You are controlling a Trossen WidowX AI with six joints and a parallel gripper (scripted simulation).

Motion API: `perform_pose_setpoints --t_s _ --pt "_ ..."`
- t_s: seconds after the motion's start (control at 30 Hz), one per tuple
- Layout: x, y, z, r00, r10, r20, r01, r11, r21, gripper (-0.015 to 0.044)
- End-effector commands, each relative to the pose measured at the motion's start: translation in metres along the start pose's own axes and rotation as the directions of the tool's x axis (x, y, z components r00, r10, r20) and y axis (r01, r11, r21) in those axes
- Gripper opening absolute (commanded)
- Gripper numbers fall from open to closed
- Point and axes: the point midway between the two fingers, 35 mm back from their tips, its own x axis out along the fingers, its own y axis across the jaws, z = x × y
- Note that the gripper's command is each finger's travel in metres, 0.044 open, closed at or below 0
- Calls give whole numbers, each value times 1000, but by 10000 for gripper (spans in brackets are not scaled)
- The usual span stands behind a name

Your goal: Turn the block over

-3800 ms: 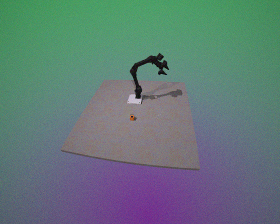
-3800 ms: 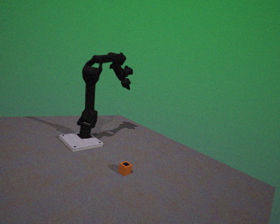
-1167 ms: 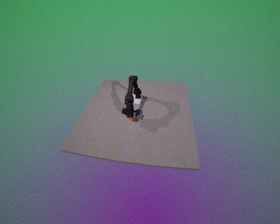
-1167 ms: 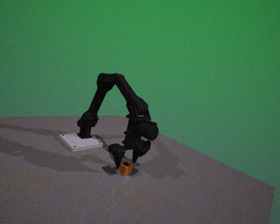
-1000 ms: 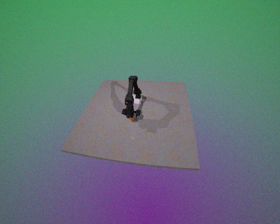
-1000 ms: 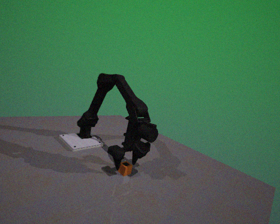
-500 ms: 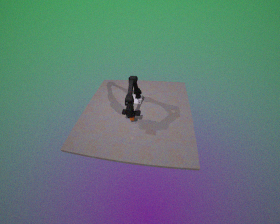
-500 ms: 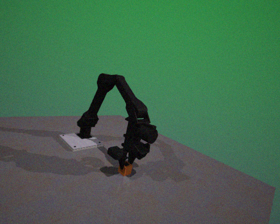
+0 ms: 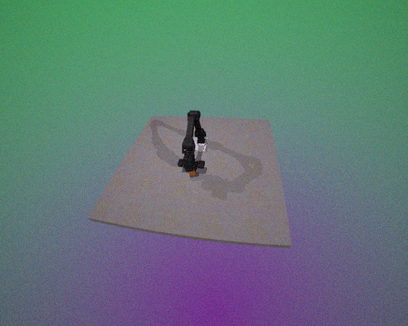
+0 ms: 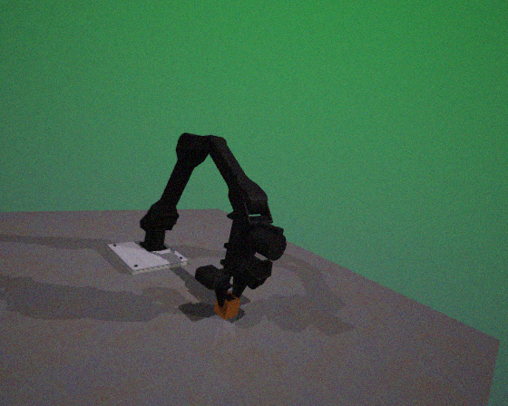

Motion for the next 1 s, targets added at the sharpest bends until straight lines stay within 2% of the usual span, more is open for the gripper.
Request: perform_pose_setpoints --t_s 0.0,0.17,0.33,0.97 --pt "-4 0 0 1000 2 1 -2 1000 -4 12" --pt "-29 0 0 1000 2 2 -2 1000 -4 0" --pt "-30 0 1 1000 2 11 -2 1000 -4 0" --pt "-22 0 2 958 4 286 -3 1000 -4 0"
